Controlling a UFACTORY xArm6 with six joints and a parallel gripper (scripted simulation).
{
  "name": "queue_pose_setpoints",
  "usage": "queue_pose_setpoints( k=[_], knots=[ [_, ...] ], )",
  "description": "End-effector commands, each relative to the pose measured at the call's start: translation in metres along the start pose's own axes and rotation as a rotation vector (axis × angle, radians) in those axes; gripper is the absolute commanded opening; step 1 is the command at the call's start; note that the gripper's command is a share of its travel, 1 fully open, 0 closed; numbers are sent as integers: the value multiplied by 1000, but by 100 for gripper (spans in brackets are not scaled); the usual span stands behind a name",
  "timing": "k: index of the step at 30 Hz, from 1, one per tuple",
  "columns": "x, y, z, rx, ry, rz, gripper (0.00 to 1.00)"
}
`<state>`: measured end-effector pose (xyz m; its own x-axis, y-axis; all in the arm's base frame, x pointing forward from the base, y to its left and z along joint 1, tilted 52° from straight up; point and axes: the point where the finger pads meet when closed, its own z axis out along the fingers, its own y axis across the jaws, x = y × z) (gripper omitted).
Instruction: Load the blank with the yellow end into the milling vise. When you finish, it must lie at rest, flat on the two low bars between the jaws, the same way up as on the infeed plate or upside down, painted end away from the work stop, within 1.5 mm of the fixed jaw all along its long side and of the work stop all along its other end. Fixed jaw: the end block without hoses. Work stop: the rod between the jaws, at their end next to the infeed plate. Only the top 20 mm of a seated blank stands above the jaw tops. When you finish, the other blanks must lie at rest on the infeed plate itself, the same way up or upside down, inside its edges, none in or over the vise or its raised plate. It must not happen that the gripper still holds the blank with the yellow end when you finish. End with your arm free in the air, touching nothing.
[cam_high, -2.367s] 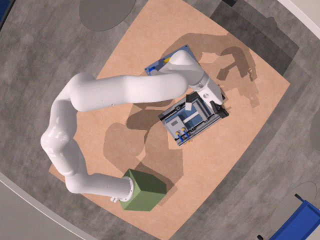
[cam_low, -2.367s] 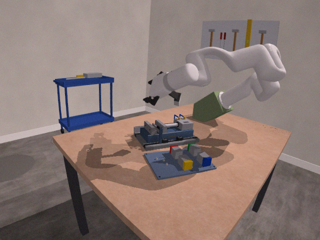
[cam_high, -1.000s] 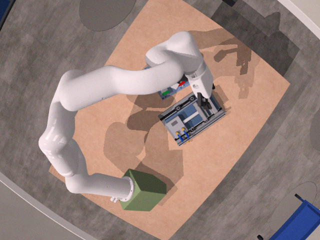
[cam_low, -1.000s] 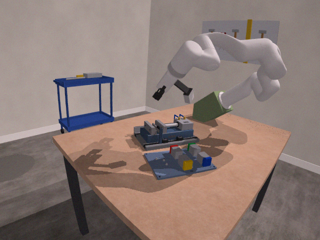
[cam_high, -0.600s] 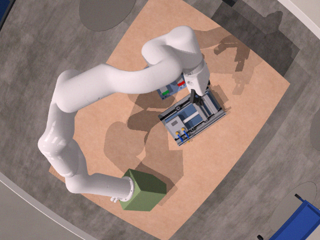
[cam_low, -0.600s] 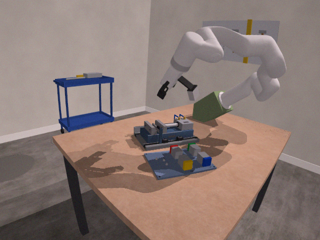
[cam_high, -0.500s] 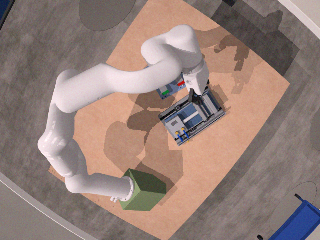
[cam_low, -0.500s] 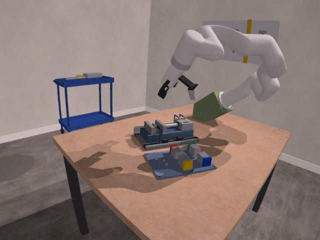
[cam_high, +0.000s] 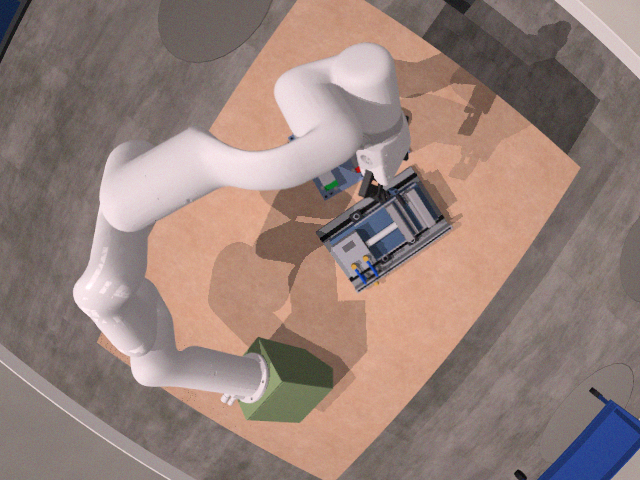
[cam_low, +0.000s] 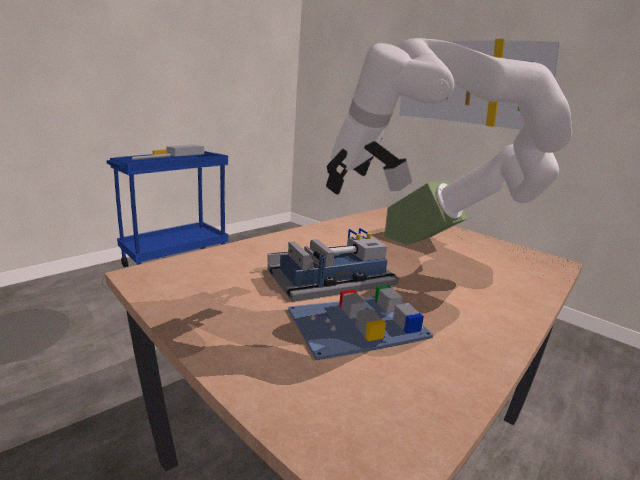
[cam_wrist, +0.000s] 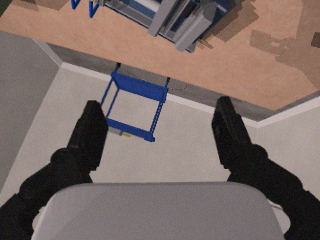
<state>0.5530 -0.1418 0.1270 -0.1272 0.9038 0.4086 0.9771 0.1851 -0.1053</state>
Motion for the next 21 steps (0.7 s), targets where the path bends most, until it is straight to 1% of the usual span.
queue_pose_setpoints(
  k=[1, 5, 15, 21],
  knots=[
    [2, -1, -3, -5, 14, 17, 100],
    [2, -1, -3, -5, 14, 17, 100],
    [29, -3, -27, -62, 167, 178, 100],
    [29, -3, -27, -62, 167, 178, 100]
  ],
)
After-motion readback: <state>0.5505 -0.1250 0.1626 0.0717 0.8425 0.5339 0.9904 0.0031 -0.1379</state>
